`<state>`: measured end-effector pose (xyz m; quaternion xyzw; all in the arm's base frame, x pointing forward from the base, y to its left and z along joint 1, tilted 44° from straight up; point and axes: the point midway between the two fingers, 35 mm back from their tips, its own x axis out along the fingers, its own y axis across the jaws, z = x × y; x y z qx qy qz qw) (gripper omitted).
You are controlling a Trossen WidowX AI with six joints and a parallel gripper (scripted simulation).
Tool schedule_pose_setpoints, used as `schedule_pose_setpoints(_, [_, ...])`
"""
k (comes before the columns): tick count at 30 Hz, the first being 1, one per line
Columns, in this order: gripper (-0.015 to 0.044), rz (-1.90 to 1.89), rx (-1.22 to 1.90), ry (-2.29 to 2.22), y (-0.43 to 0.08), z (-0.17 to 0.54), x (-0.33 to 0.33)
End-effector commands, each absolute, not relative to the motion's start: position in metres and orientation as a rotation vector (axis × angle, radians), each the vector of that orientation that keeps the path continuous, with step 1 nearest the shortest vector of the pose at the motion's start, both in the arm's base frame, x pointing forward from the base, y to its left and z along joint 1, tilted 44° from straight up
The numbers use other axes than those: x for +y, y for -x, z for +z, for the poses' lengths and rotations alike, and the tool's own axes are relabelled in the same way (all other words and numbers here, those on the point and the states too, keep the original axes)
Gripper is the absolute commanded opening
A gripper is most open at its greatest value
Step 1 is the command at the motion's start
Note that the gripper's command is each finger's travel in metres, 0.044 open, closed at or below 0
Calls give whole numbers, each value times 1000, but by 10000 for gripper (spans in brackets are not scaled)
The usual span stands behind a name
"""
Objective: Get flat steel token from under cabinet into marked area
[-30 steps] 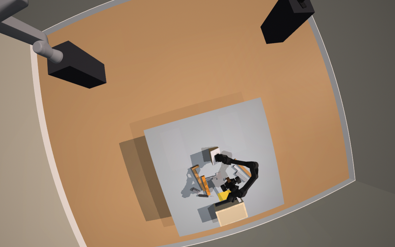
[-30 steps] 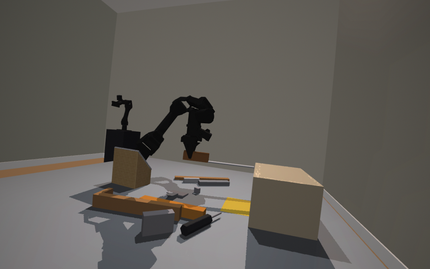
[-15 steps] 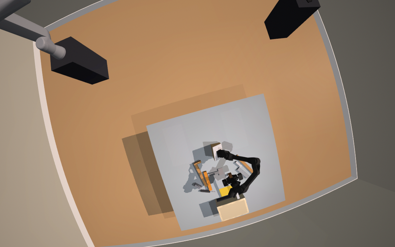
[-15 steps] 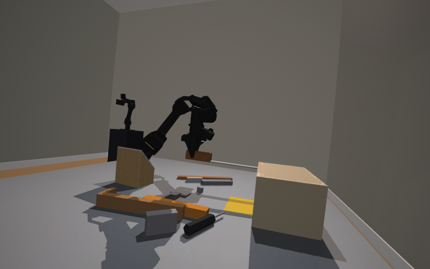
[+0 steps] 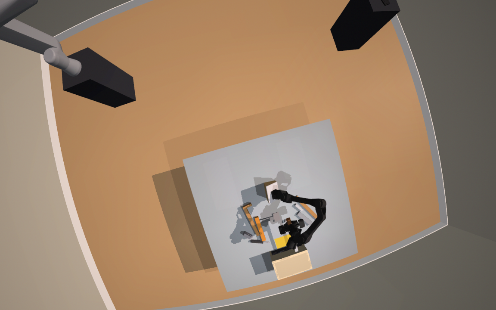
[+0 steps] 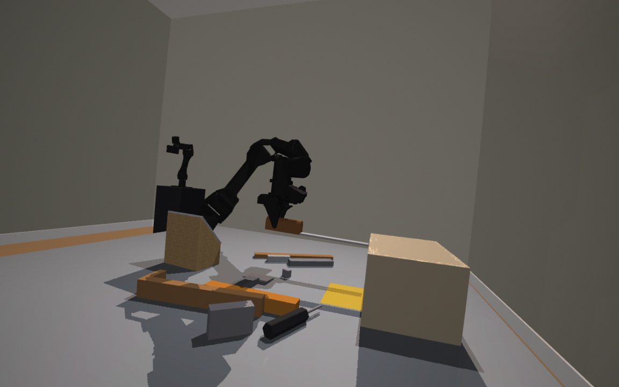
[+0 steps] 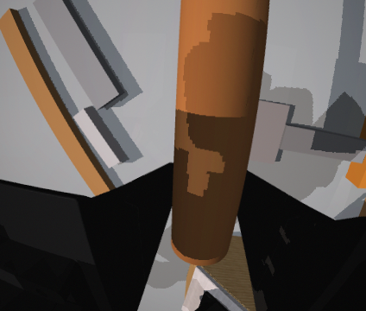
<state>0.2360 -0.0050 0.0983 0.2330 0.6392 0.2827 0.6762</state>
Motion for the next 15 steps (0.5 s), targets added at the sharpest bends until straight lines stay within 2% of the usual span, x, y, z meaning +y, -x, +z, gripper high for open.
schedule_pose_setpoints(1, [0, 627, 1425, -537, -236, 101, -1])
schedule_pose_setpoints(15, [0, 618, 1429, -547, -231, 100, 20])
